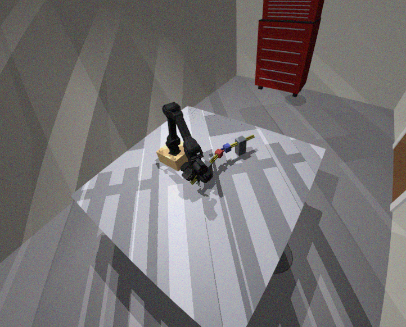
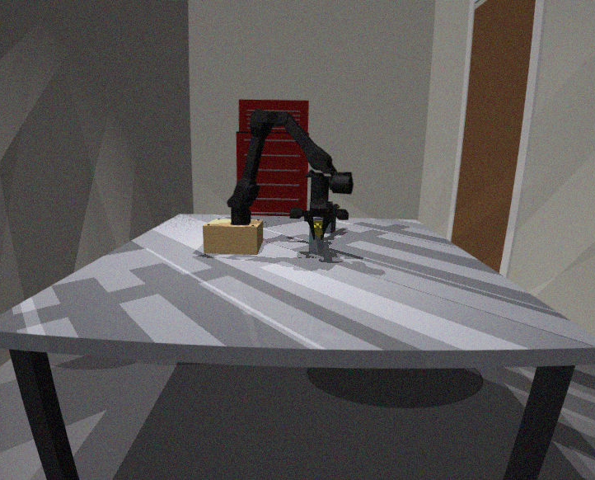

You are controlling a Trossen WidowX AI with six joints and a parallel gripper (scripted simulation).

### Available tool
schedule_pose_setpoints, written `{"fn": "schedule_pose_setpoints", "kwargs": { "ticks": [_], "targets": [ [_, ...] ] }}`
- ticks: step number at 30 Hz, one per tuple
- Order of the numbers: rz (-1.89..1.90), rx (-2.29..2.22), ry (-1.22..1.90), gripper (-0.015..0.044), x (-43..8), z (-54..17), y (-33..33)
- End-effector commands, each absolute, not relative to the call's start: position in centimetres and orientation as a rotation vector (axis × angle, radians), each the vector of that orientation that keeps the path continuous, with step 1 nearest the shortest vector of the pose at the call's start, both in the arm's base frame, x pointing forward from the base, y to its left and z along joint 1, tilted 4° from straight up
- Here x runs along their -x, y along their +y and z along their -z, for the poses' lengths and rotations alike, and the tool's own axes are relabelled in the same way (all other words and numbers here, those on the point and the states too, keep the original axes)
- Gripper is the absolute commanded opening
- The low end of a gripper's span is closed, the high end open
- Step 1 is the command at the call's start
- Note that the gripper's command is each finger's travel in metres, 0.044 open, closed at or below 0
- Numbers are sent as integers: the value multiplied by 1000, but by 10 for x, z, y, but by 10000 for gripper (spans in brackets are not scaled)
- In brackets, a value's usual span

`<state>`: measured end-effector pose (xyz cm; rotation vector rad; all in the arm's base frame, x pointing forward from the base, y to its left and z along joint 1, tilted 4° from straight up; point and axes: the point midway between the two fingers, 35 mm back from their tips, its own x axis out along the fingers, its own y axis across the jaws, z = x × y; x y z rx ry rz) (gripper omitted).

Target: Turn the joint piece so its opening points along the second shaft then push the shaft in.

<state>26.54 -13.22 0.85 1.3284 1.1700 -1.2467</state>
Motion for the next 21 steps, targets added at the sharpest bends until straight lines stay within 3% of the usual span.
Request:
{"fn": "schedule_pose_setpoints", "kwargs": {
  "ticks": [1, 6, 9, 14, 21],
  "targets": [
    [1230, -1344, 1182, 0, -266, -7, -128],
    [1230, -1344, 1182, 0, -266, -7, -128],
    [1247, -1328, 1170, 79, -265, -9, -132],
    [1247, -1328, 1170, 67, -265, -9, -132],
    [1247, -1328, 1170, 251, -265, -9, -132]
  ]
}}
